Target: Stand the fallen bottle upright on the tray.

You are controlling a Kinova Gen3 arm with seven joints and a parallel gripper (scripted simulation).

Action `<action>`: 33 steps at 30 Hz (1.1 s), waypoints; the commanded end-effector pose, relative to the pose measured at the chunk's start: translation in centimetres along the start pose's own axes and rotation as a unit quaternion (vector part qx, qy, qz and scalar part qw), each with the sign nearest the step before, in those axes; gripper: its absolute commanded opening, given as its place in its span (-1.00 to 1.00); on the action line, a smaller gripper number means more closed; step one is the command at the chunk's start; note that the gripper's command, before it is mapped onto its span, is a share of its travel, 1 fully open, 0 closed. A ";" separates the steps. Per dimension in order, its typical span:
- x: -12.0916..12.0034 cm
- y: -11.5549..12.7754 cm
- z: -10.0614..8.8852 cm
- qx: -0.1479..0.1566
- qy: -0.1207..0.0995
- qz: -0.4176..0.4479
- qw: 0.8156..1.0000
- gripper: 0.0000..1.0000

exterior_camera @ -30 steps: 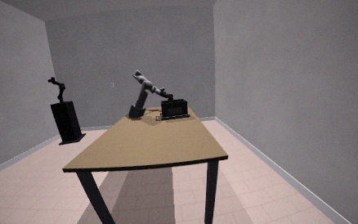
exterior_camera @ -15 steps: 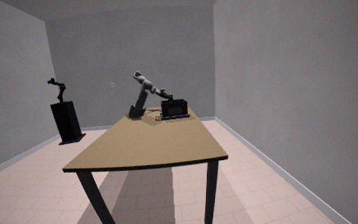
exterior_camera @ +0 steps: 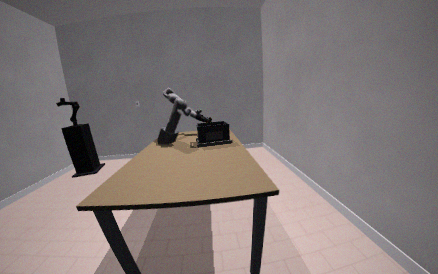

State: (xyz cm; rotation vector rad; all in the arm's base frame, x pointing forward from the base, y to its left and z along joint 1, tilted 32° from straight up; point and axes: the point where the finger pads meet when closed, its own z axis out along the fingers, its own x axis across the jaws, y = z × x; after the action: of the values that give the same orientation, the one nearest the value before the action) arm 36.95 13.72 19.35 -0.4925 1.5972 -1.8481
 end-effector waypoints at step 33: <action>0.0 2.8 1.1 0.002 0.001 -0.001 1.000 -1.00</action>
State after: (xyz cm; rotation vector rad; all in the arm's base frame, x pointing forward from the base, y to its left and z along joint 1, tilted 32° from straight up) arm 38.25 12.77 16.85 -0.4918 1.5959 -1.8503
